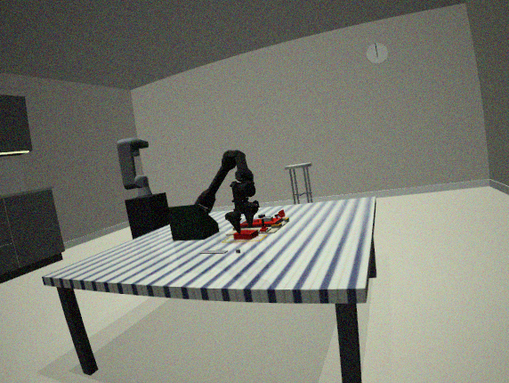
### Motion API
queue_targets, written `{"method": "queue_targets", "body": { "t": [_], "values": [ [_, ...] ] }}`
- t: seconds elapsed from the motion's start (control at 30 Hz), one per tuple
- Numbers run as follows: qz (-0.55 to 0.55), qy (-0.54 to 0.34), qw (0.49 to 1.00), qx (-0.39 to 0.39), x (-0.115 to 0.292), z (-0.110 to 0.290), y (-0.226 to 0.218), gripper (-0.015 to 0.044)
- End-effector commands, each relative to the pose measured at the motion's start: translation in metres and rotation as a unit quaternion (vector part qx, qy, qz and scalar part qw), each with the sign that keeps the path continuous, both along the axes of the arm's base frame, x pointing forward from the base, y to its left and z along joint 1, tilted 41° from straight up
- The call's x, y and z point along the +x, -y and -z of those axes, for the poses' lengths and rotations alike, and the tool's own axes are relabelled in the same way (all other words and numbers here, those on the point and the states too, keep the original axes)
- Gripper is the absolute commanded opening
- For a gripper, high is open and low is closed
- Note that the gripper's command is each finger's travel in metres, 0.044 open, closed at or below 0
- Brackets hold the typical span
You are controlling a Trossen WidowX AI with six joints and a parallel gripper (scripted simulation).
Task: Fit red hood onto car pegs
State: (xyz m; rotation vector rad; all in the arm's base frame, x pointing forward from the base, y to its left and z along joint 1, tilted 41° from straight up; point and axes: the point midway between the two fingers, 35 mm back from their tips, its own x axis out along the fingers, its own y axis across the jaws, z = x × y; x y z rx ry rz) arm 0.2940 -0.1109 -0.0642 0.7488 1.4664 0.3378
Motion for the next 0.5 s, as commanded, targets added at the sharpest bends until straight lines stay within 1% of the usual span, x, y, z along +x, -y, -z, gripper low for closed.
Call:
{"method": "queue_targets", "body": {
  "t": [0.0, 0.47],
  "values": [
    [0.002, -0.001, 1.000, 0.004, -0.0004, 0.0015, -0.0025, 0.0440],
    [0.002, -0.001, 1.000, 0.004, 0.0005, 0.0066, -0.0067, 0.0440]
  ]
}}
